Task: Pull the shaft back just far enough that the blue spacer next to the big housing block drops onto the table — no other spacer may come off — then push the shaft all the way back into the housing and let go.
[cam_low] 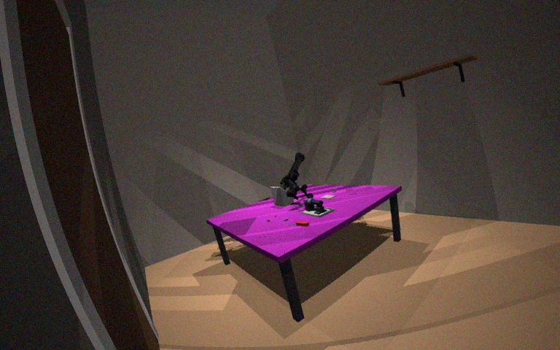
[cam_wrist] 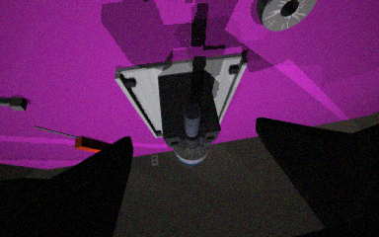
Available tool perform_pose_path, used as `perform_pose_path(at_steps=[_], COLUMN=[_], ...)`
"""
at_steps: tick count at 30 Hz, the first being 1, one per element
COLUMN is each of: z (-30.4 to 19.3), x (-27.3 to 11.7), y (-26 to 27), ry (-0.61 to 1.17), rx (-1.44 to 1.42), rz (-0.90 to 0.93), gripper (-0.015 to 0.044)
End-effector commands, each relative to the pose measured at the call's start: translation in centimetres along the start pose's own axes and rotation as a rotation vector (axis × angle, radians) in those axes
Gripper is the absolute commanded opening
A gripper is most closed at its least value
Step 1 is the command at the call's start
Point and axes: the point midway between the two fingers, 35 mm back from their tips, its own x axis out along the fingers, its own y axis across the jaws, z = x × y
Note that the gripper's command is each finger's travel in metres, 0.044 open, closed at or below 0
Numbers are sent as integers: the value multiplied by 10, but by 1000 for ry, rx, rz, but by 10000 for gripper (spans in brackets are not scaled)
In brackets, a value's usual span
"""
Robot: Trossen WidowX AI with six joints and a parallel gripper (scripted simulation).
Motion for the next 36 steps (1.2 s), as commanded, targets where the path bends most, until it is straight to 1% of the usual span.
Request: perform_pose_path(at_steps=[1,17,36], z=[1,1,1], x=[0,1,30], y=[-1,-1,-2], ry=[-1,-1,-1], rx=[-5,-5,-5], rz=[-5,-5,-5], gripper=[440,440,440])
